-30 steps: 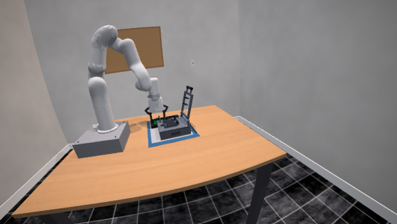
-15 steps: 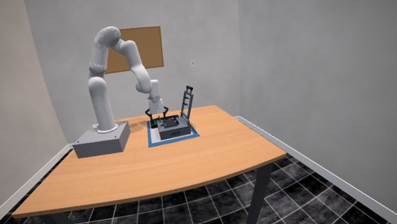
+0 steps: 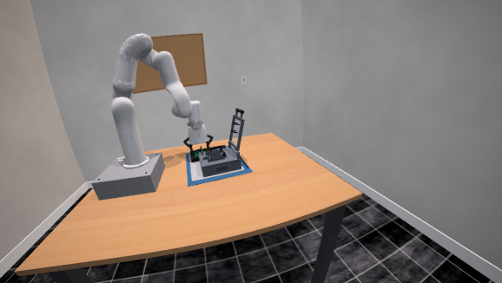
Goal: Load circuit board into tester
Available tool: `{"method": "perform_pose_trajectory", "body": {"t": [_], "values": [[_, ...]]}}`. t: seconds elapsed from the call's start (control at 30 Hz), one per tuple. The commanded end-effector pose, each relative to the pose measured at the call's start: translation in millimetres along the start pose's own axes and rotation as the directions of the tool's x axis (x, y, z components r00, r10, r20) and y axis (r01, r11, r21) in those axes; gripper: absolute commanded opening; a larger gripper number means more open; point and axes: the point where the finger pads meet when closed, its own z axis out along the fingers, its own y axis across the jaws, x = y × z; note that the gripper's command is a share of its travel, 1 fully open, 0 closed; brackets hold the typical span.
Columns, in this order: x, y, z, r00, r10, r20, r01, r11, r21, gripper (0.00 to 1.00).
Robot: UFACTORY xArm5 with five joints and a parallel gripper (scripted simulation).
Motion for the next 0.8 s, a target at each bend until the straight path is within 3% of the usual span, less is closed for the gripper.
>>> {"method": "perform_pose_trajectory", "body": {"t": [0.0,0.77], "values": [[0.5,1.1,-0.7,1.000,0.000,-0.001,0.000,1.000,-0.003,1.00],[0.3,1.1,6.7,1.000,0.000,-0.001,0.000,1.000,-0.003,1.00]]}}
